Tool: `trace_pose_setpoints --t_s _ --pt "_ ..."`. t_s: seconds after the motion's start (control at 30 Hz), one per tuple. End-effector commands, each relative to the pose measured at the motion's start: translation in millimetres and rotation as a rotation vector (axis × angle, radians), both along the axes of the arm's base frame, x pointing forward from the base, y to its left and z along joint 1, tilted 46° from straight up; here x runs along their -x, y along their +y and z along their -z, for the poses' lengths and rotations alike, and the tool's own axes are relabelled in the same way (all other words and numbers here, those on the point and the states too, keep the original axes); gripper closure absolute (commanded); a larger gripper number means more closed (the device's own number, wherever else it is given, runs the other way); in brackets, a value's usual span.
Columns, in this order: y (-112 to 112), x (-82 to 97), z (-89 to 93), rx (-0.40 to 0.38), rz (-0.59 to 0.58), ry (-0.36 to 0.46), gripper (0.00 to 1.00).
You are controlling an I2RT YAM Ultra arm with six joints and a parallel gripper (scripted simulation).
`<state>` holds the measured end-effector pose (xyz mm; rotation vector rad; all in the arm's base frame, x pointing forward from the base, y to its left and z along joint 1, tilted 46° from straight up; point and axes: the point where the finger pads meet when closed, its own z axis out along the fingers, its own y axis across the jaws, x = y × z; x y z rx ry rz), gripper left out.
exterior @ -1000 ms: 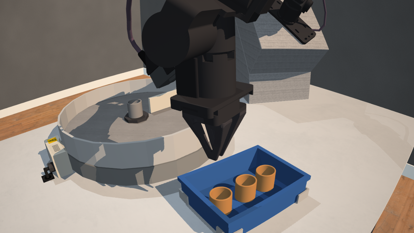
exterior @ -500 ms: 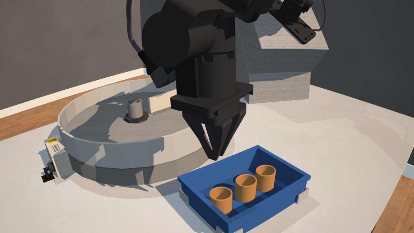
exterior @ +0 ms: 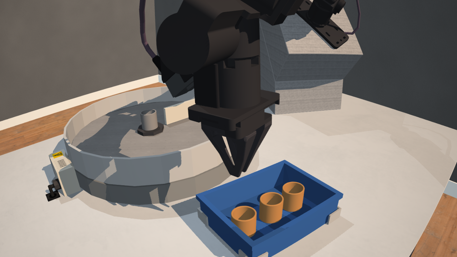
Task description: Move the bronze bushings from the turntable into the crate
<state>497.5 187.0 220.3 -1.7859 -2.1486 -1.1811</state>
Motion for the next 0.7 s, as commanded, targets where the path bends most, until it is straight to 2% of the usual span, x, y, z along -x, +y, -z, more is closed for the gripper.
trace_pose_setpoints --t_s 0.0,0.63,0.67 --pt "-14.6 -1.1 -23.8 -0.005 0.022 -0.04 0.86" --pt "-14.6 -1.1 -23.8 -0.005 0.022 -0.04 0.86" --pt "-14.7 -0.6 -25.5 -0.006 0.021 -0.043 0.0"
